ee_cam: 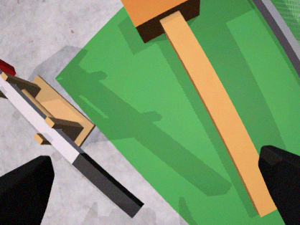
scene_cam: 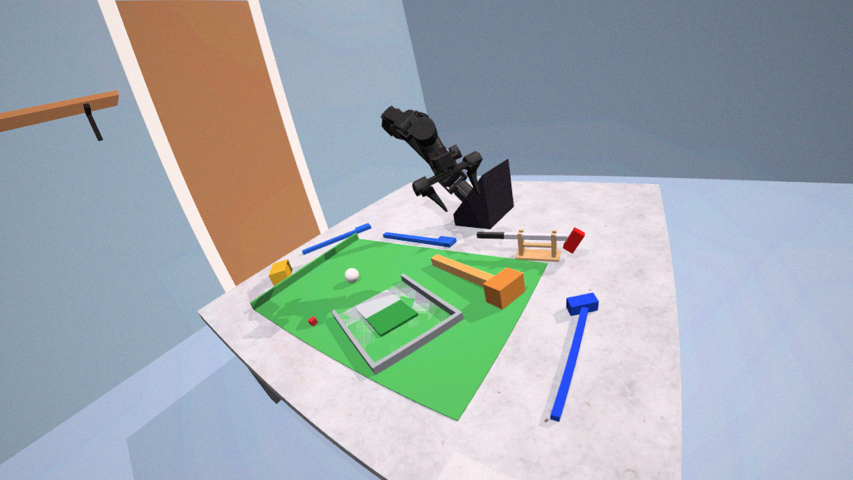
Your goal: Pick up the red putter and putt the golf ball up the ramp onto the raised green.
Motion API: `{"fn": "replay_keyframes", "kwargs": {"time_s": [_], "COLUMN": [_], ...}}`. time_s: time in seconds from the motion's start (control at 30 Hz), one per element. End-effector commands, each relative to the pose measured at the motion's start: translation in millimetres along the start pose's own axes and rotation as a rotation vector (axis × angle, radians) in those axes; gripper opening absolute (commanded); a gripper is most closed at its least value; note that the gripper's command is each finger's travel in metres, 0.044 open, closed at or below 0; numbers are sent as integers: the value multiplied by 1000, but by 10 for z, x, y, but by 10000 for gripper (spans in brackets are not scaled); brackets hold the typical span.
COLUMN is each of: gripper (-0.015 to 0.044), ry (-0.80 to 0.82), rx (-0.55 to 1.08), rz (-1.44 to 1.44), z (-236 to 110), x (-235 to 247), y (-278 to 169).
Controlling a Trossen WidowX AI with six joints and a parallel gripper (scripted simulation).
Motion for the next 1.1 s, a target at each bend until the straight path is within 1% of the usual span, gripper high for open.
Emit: {"fn": "replay_keyframes", "kwargs": {"time_s": [0.0,0.13,0.17,0.57,0.73,0.9,1.07], "gripper": [440,440,440,440,440,440,440], "ry": [22,74,79,80,80,79,79], "rx": [212,321,328,331,331,331,332], "rz": [-552,-852,-872,-879,-879,-879,-879], "z": [508,747,762,787,965,996,1172], "x": [297,437,445,435,368,362,302], "y": [-372,-597,-613,-600,-681,-697,-787]}}
Point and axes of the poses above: the point midway between the two fingers, 35 mm back from their tips, its own z axis out along the fingers, its own x axis across the jaws, y = z × x, the point moved 4 cm from there along -z, back along the fingers, and after that the axes turned 9 degrees about z, right-handed, at the moved point
